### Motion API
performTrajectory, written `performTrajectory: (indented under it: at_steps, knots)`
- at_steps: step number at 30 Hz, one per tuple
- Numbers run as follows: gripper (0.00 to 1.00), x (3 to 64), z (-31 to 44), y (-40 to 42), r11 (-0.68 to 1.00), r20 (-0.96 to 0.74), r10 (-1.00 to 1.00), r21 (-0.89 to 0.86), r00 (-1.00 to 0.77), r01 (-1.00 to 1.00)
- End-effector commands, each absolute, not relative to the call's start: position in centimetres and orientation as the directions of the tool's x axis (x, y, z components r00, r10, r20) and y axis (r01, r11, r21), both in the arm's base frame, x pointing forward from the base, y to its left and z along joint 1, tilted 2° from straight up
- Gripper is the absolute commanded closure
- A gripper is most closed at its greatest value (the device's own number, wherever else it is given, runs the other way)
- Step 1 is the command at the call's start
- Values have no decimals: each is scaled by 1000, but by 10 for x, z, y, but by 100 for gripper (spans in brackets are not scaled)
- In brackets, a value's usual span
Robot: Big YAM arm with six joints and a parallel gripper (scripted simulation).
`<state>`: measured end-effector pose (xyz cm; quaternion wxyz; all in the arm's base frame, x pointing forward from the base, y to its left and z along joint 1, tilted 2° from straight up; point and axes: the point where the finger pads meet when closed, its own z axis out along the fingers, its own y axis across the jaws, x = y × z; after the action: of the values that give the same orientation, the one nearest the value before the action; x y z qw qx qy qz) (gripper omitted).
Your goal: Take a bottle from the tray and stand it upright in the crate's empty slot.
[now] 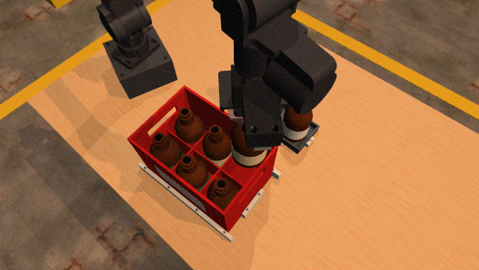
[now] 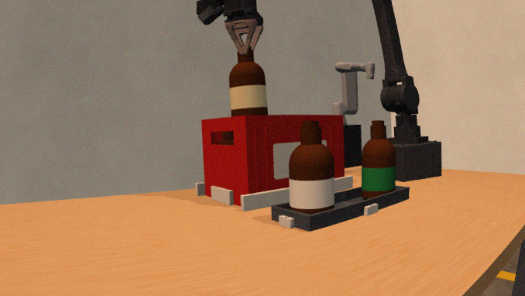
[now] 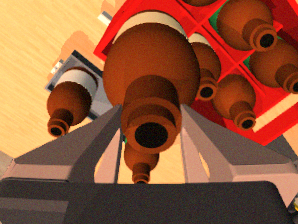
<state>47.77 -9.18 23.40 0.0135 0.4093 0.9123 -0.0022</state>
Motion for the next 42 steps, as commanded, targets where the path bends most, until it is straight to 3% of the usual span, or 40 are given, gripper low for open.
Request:
performTrajectory:
  at_steps: [1, 42]
  knots:
    - [100, 483, 240, -100, 665, -60, 747, 34, -663, 746]
    - [100, 489, 258, -102, 665, -96, 746, 62, -659, 744]
